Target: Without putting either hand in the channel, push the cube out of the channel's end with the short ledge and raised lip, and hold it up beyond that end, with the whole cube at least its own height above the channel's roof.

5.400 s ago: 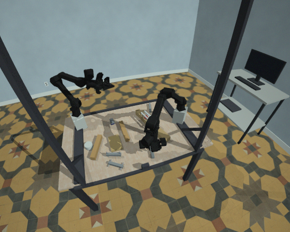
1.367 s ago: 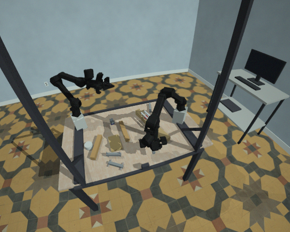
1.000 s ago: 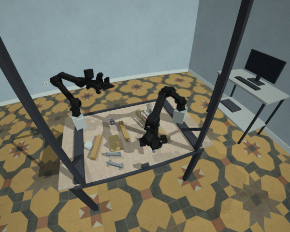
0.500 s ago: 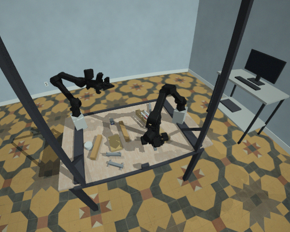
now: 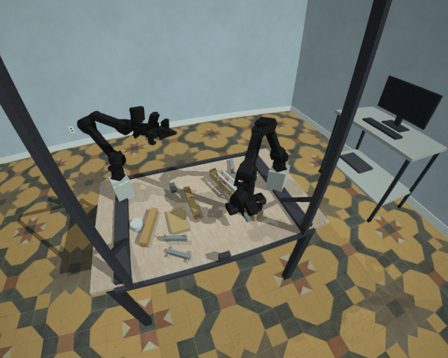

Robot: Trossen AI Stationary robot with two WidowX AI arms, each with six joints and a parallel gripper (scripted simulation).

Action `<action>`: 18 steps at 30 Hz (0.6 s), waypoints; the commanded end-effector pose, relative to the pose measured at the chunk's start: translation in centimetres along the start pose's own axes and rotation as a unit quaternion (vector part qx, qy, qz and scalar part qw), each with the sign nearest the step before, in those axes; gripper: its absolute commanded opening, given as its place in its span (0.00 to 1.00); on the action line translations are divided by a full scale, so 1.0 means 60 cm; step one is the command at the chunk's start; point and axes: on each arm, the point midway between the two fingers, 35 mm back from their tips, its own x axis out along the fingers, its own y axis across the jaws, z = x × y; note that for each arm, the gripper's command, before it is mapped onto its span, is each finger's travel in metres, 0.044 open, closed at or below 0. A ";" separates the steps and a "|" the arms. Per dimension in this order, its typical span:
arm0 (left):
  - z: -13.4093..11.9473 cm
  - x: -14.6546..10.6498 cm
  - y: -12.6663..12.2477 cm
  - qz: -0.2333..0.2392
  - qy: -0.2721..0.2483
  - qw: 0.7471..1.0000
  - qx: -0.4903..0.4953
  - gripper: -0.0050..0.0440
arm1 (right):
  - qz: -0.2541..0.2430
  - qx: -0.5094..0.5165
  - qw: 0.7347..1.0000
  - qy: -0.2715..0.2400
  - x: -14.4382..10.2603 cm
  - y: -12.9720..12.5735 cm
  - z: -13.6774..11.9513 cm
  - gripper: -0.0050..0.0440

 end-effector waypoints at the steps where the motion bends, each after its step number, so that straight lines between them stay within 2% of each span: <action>1: 0.017 -0.003 0.000 0.001 -0.013 1.000 -0.002 0.10 | -0.025 -0.028 0.999 -0.014 -0.025 0.019 -0.017 0.10; 4: 0.017 -0.003 0.000 0.001 -0.013 1.000 -0.002 0.10 | -0.026 -0.050 0.998 -0.013 -0.021 0.044 -0.033 0.10; 6: 0.017 -0.003 0.000 0.001 -0.013 1.000 -0.002 0.10 | -0.026 -0.050 0.998 -0.013 -0.021 0.044 -0.033 0.10; 9: 0.017 -0.003 0.000 0.001 -0.013 1.000 -0.002 0.10 | -0.027 -0.072 0.997 -0.013 -0.018 0.069 -0.049 0.10; 18: 0.017 -0.003 0.000 0.001 -0.013 1.000 -0.002 0.10 | -0.030 -0.105 0.994 -0.013 -0.011 0.107 -0.074 0.10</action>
